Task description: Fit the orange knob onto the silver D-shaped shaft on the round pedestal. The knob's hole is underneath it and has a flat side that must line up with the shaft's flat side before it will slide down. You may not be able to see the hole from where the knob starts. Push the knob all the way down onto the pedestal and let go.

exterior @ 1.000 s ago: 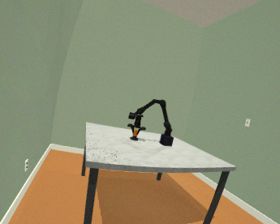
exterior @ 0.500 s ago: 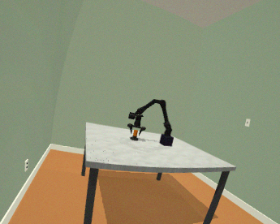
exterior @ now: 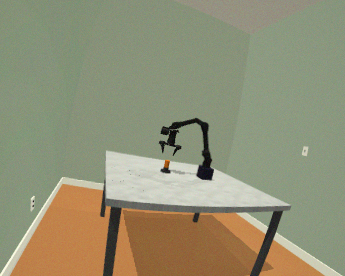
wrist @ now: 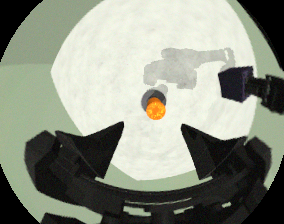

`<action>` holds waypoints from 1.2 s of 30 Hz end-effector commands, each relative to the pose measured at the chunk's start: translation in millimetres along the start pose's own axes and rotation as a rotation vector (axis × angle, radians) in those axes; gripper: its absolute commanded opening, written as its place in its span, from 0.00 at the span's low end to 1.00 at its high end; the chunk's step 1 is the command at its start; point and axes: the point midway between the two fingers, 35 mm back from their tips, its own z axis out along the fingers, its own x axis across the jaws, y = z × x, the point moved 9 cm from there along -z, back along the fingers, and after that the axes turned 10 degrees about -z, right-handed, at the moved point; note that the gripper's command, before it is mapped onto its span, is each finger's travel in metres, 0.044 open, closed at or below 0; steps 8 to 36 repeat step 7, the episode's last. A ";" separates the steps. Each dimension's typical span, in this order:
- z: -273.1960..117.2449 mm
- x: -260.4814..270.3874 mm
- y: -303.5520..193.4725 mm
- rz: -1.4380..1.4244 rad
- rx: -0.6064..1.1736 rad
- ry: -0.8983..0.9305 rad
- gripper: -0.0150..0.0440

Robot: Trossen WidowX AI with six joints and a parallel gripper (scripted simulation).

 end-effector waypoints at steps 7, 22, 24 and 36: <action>-1.1 2.3 -0.2 -0.003 -0.004 -0.029 1.00; -1.1 2.3 -0.2 -0.003 -0.004 -0.029 1.00; -1.1 2.3 -0.2 -0.003 -0.004 -0.029 1.00; -1.1 2.3 -0.2 -0.003 -0.004 -0.029 1.00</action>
